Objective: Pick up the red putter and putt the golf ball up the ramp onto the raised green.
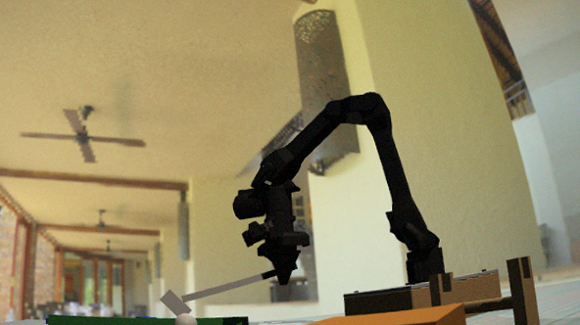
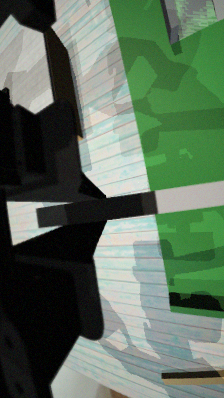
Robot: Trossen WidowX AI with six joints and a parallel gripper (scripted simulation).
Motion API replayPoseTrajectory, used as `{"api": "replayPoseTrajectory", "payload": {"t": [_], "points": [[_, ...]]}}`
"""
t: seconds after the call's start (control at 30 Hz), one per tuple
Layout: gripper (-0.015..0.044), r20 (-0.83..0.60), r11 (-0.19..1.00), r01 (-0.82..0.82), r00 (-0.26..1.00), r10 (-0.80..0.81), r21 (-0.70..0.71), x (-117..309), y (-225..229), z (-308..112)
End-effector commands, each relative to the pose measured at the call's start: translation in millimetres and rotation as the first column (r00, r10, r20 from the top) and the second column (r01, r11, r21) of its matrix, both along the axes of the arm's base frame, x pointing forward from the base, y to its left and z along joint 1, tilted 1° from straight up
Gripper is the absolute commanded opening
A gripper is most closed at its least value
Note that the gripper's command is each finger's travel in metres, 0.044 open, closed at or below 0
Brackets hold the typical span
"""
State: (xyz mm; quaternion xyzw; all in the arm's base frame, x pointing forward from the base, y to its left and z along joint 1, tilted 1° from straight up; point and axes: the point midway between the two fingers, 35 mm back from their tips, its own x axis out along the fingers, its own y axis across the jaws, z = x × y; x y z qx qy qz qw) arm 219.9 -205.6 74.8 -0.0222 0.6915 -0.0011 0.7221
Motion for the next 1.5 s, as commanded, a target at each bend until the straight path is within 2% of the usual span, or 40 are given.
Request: {"api": "replayPoseTrajectory", "payload": {"t": [0.0,0.33,0.73,1.03,1.2,1.33,1.47], "points": [[0.0,-0.004,1.0,0.006,1.0,-0.006,0.006,-1,1,-9],[0.0,-0.004,1.0,0.006,1.0,-0.006,0.006,-1,1,-24],[0.0,-0.003,1.0,0.0,1.0,0.0,0.003,0,0,-21],[0.0,-0.004,1.0,0.006,1.0,-0.006,0.003,1,-28,-23],[0.0,-0.004,1.0,0.006,1.0,-0.006,0.003,1,-29,-23],[0.0,-0.008,1.0,0.015,1.0,-0.015,0.005,-1,-24,-24],[0.0,-0.006,1.0,0.012,1.0,-0.012,0.009,6,19,-22]]}}
